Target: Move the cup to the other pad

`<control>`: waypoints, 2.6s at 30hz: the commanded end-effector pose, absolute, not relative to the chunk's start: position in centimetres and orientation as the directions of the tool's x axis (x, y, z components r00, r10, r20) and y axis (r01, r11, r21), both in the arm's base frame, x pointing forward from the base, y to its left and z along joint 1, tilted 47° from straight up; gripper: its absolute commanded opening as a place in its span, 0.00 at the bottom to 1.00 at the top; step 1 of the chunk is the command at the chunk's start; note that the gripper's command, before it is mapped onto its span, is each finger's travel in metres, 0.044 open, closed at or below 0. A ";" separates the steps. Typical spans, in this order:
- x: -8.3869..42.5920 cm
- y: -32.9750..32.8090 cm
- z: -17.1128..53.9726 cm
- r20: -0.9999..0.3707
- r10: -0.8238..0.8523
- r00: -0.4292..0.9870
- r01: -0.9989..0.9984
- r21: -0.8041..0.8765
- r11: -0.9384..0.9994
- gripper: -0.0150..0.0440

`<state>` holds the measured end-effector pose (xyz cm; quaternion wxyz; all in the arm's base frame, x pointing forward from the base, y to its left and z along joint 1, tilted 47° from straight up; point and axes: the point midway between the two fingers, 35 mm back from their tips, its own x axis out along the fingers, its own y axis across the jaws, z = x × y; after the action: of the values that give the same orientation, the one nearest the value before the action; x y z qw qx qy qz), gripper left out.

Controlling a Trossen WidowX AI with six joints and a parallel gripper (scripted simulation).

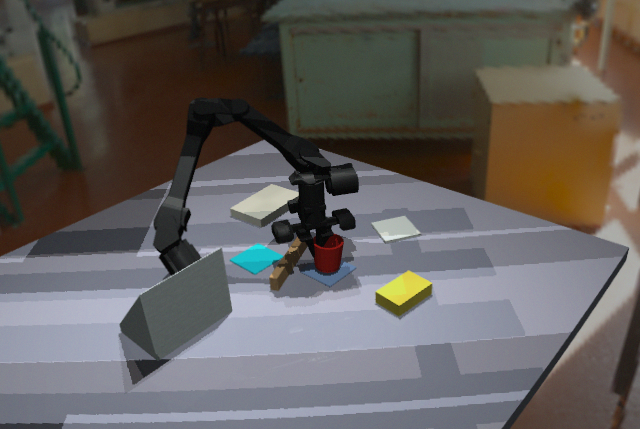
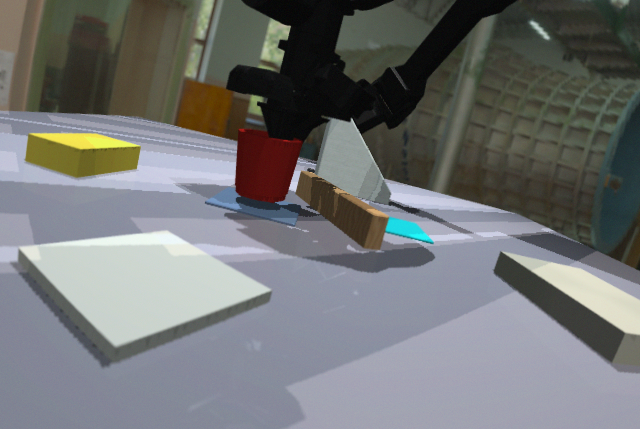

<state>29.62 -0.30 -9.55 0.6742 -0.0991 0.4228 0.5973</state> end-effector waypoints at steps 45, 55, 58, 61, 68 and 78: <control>29.3 -2.8 -5.0 -0.690 0.721 -0.062 -0.890 0.365 0.273 0.25; 28.4 -1.7 -3.7 -0.691 0.720 -0.063 -0.890 0.365 0.272 0.25; 28.2 -1.4 -3.4 -0.691 0.720 -0.063 -0.890 0.365 0.272 0.25; 27.9 -1.1 -3.0 -0.691 0.720 -0.063 -0.890 0.365 0.272 0.25; 27.3 -0.3 -2.1 -0.690 0.721 -0.064 -0.890 0.365 0.271 0.25; 26.5 0.7 -0.8 -0.690 0.721 -0.064 -0.890 0.366 0.271 0.25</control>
<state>26.81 0.29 -1.31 0.6753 -0.1041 0.4214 0.5962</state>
